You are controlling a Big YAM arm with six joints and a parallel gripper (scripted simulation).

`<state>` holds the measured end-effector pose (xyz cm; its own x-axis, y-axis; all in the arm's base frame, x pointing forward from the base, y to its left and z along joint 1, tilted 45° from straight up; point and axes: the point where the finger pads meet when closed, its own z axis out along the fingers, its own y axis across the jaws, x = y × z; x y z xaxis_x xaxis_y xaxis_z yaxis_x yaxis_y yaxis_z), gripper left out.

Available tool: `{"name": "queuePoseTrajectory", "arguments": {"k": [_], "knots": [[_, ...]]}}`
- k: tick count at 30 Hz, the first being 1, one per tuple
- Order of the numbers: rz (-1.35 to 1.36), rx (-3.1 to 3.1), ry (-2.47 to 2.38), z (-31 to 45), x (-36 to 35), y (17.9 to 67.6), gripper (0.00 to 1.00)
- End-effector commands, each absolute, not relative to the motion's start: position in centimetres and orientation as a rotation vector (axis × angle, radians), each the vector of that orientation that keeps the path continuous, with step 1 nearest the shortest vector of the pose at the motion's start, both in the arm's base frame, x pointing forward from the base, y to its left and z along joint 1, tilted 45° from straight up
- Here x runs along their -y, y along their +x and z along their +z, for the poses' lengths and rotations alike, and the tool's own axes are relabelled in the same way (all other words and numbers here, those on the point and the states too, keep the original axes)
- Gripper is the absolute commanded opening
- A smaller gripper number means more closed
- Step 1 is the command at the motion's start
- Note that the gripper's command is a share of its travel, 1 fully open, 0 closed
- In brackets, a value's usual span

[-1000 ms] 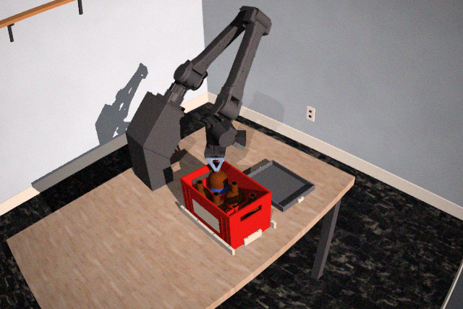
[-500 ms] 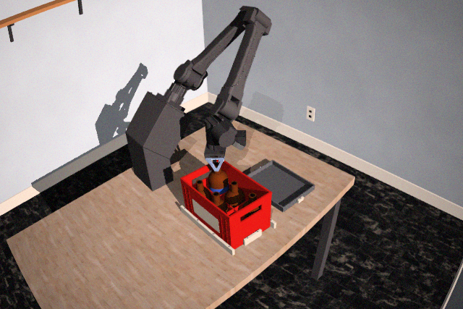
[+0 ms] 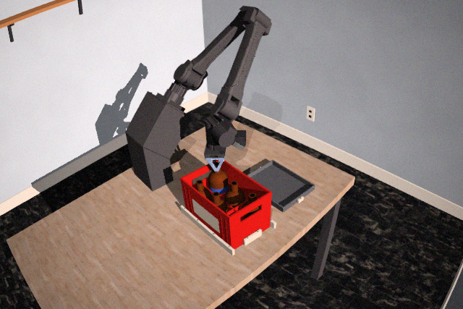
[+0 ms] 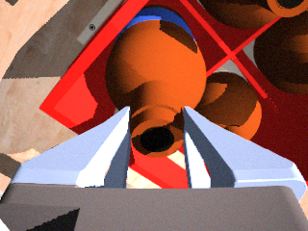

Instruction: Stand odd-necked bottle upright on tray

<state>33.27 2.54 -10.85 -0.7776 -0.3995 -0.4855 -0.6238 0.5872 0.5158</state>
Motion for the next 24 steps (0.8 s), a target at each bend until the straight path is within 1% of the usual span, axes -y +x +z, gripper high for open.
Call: {"name": "queuePoseTrajectory", "arguments": {"k": [1,24], "knots": [[0.950,-2.486,-0.821,-9.68,-1.12,34.68,0.00],[0.946,-2.482,-0.826,-9.54,-0.98,34.78,0.00]]}}
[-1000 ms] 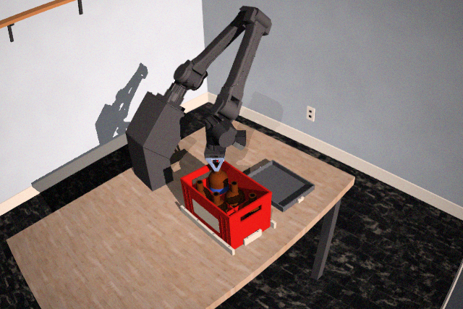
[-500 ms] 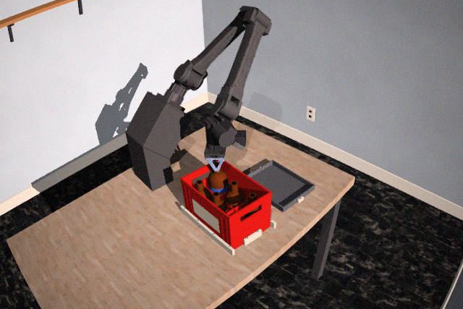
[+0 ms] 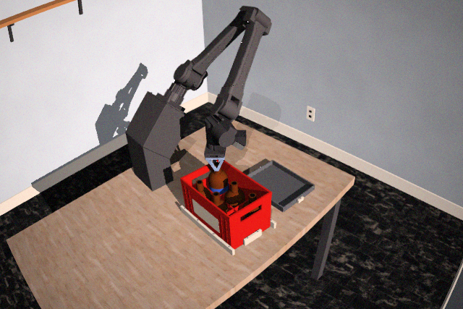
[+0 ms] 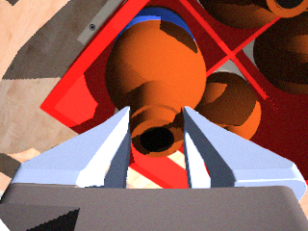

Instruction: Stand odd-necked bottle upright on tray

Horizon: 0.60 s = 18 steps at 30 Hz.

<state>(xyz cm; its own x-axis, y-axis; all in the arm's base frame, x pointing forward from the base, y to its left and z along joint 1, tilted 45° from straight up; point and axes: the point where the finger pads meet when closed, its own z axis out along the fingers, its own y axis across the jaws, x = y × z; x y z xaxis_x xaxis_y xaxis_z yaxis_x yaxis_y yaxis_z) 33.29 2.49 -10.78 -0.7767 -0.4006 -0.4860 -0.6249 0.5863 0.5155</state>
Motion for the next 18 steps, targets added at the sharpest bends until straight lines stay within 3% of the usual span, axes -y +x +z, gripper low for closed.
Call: {"name": "queuePoseTrajectory", "arguments": {"k": [1,18], "knots": [[0.947,-2.483,-0.826,-9.53,-0.97,34.72,0.00],[0.939,-2.480,-0.829,-8.59,-0.02,35.09,0.00]]}}
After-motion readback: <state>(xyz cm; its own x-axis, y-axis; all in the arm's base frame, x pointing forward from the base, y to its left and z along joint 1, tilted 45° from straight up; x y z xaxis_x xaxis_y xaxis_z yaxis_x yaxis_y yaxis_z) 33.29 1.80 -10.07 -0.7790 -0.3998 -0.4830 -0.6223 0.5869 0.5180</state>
